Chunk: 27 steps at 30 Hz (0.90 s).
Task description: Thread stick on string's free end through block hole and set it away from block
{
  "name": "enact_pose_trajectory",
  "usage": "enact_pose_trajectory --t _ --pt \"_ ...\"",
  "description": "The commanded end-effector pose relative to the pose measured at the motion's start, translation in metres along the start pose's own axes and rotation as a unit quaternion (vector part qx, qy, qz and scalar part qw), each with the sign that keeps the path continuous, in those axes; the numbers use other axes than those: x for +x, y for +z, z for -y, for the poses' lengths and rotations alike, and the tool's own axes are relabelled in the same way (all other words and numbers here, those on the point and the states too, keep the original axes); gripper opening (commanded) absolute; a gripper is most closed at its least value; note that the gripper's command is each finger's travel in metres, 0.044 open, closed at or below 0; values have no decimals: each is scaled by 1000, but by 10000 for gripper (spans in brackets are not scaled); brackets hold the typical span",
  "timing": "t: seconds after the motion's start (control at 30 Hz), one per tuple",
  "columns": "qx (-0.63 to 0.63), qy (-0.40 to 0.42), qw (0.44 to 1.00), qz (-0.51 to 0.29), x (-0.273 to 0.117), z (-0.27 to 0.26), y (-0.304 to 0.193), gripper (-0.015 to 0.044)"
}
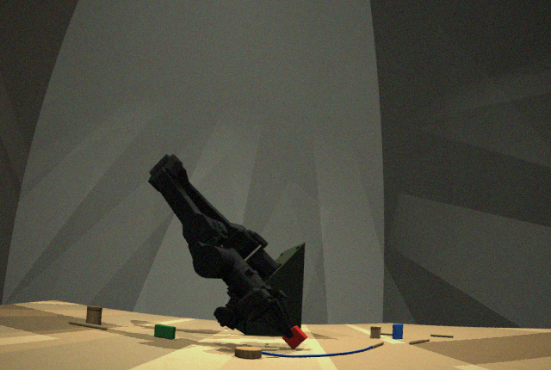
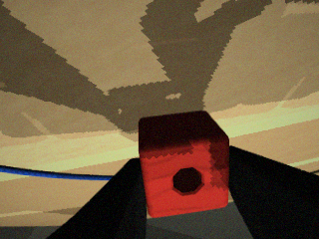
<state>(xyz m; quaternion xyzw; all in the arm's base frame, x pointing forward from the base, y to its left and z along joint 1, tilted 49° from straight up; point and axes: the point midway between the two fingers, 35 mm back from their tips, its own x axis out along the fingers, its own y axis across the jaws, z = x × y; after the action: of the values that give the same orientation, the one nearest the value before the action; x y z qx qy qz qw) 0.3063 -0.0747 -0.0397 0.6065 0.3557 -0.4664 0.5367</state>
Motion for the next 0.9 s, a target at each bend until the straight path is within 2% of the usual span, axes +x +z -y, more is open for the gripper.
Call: enact_pose_trajectory --t 0.0,0.23,0.53,0.73,0.87 --pt "-1 -2 1000 -22 0 1 4 0" --pt "-2 1 998 -63 -2 0 9 0" --pt "-1 0 999 -48 -3 0 5 236" --pt "-2 1 999 -50 -59 -1 -3 244" --pt "-2 1 999 -50 -66 0 -4 244"
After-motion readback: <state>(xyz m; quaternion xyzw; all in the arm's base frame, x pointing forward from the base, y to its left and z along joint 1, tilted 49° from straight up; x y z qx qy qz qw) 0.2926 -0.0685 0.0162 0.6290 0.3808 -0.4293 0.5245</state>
